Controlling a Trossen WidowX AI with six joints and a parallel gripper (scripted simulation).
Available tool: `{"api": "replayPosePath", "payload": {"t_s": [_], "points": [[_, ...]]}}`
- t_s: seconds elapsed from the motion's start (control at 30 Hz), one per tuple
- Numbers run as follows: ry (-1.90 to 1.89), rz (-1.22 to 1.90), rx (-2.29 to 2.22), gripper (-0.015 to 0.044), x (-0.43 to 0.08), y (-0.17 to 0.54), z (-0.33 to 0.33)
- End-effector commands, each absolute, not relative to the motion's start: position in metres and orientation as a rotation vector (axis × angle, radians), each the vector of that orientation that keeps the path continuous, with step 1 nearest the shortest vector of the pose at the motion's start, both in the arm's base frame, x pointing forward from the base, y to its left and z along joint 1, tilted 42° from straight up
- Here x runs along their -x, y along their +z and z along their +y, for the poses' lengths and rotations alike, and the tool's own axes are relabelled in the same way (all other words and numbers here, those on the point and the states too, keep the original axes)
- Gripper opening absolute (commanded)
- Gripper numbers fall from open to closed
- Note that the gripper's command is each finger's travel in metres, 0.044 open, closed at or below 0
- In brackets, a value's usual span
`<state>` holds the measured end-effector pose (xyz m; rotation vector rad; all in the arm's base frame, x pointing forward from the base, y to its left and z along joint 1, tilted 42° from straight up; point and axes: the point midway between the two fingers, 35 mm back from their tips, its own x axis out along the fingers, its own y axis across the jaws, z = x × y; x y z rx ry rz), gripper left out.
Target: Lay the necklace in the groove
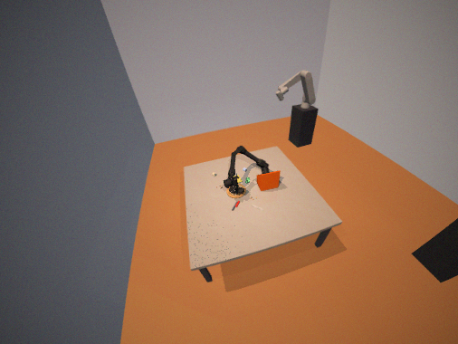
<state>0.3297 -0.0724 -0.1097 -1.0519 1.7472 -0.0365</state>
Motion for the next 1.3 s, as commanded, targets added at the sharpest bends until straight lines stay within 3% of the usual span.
{"api": "replayPosePath", "payload": {"t_s": [0.0, 0.17, 1.27], "points": [[-0.033, 1.752, 1.06, 0.012, -0.3283, -0.1123, -0.0739], [-0.036, 1.748, 1.053, 0.0, -0.3294, -0.1102, -0.0725], [-0.033, 1.751, 1.06, 0.0, -0.3289, -0.1066, -0.0688]]}}
